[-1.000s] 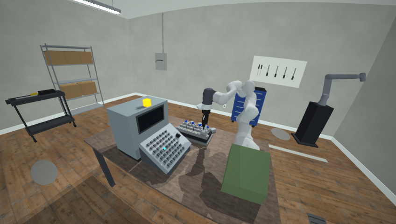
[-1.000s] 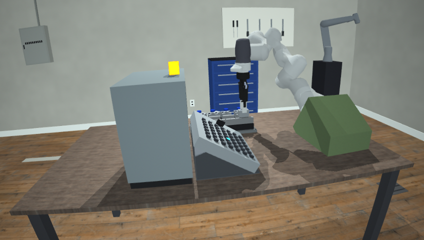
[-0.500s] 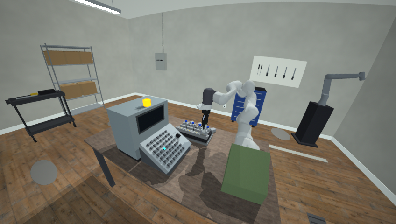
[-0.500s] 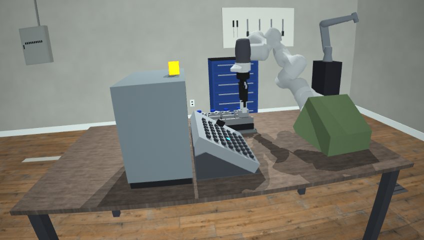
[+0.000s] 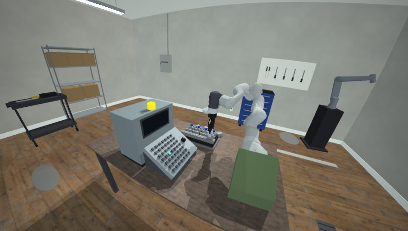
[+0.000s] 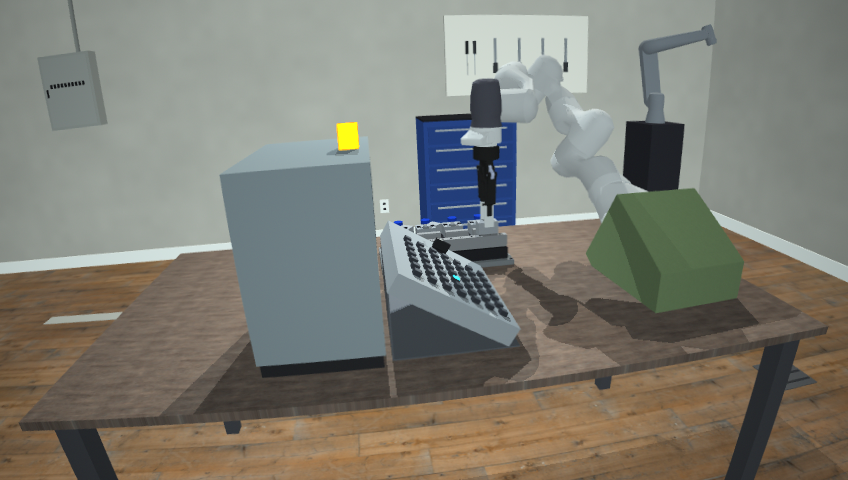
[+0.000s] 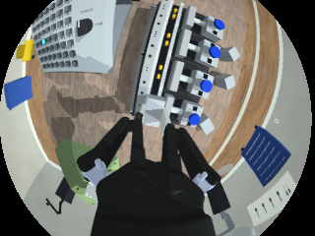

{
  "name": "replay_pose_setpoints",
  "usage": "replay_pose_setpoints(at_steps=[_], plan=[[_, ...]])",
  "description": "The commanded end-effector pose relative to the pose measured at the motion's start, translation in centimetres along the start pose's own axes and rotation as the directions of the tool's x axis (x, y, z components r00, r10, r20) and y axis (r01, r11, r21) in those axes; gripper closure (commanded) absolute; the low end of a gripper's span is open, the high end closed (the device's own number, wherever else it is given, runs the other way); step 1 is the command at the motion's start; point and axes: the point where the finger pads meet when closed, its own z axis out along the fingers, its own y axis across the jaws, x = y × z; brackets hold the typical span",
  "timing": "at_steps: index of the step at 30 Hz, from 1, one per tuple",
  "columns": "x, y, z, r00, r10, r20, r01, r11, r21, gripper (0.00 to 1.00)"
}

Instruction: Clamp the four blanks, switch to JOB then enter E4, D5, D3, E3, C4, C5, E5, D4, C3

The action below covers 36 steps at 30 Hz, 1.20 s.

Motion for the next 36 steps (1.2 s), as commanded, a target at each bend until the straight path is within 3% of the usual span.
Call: replay_pose_setpoints(at_steps=[1, 36], plan=[[0.14, -0.12, 0.15, 1.000, 0.004, -0.005, -0.004, 1.000, 0.002, 1.00], [0.15, -0.12, 0.88, 1.000, 0.004, -0.005, -0.004, 1.000, 0.002, 1.00]])
